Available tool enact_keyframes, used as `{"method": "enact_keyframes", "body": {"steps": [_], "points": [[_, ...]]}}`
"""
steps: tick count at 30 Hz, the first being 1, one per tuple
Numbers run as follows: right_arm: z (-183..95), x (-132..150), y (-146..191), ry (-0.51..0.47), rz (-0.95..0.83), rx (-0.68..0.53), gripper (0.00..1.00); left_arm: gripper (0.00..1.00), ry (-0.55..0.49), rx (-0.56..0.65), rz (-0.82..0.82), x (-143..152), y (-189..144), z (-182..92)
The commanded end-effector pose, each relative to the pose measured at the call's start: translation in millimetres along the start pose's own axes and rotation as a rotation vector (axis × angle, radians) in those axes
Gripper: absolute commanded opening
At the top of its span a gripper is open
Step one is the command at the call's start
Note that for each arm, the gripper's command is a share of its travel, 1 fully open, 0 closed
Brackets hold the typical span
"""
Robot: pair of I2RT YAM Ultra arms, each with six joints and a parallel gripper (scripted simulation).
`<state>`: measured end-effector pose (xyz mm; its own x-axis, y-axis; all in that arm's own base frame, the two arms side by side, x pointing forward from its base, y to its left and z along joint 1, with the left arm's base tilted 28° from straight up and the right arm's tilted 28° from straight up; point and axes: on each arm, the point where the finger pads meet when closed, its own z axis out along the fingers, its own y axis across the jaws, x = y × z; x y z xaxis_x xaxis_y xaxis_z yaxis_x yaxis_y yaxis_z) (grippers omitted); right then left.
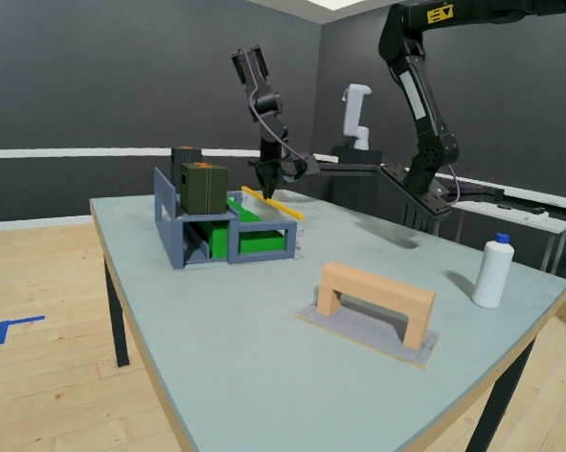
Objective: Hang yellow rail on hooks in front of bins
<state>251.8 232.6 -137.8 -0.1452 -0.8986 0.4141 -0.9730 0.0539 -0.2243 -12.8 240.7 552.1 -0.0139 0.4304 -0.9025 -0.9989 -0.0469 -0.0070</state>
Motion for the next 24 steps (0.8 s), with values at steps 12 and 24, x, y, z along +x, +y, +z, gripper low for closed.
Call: {"method": "enact_keyframes", "body": {"steps": [12,24], "points": [[-28.5,-15.6,-11.9,-0.074,0.019,0.026,0.00,1.00,-0.003,-0.006,0.011,-2.2,1.9,-9.0],[-27.7,-13.4,-16.7,-0.074,0.033,0.022,0.00,1.00,-0.003,-0.006,0.011,-2.2,1.9,-9.0]]}}
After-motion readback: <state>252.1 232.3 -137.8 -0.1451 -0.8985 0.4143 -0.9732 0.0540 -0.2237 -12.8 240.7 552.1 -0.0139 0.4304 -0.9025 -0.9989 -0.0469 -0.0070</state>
